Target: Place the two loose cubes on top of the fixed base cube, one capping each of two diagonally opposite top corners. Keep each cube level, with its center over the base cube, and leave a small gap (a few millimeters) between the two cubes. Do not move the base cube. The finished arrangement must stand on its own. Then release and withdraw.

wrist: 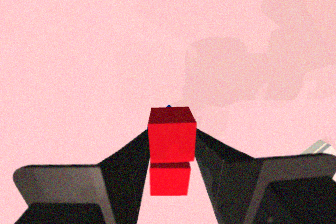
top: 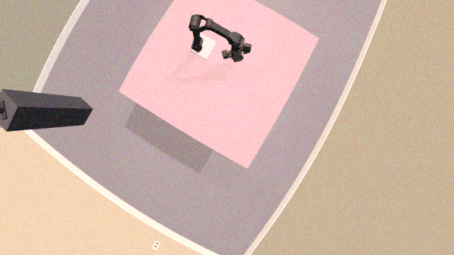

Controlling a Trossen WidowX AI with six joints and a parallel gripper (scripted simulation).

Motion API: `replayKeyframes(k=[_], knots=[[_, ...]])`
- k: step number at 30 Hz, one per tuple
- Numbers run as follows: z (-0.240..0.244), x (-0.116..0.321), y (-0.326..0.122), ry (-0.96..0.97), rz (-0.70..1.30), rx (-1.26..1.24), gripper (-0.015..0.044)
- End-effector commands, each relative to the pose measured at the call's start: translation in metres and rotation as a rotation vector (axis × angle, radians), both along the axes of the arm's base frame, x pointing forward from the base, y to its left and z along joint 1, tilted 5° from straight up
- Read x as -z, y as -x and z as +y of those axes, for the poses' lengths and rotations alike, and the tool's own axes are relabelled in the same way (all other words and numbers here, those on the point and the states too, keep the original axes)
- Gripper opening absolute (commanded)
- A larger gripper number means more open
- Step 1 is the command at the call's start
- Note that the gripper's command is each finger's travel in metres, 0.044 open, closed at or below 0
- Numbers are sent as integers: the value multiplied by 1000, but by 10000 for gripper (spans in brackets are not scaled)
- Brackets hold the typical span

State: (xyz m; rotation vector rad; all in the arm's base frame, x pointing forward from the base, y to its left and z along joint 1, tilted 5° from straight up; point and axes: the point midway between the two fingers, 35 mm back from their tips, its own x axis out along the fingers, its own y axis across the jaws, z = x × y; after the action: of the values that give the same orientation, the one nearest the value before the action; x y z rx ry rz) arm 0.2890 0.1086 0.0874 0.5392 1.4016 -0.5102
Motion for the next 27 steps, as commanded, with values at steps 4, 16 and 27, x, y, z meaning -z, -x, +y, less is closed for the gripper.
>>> replayKeyframes(k=[4, 16, 27], knots=[[-1, 0, 0, 5, -2, -4, 105], [0, -8, 1, 0, 0, 0, 205], [1, -21, 2, 0, 0, 0, 205]])
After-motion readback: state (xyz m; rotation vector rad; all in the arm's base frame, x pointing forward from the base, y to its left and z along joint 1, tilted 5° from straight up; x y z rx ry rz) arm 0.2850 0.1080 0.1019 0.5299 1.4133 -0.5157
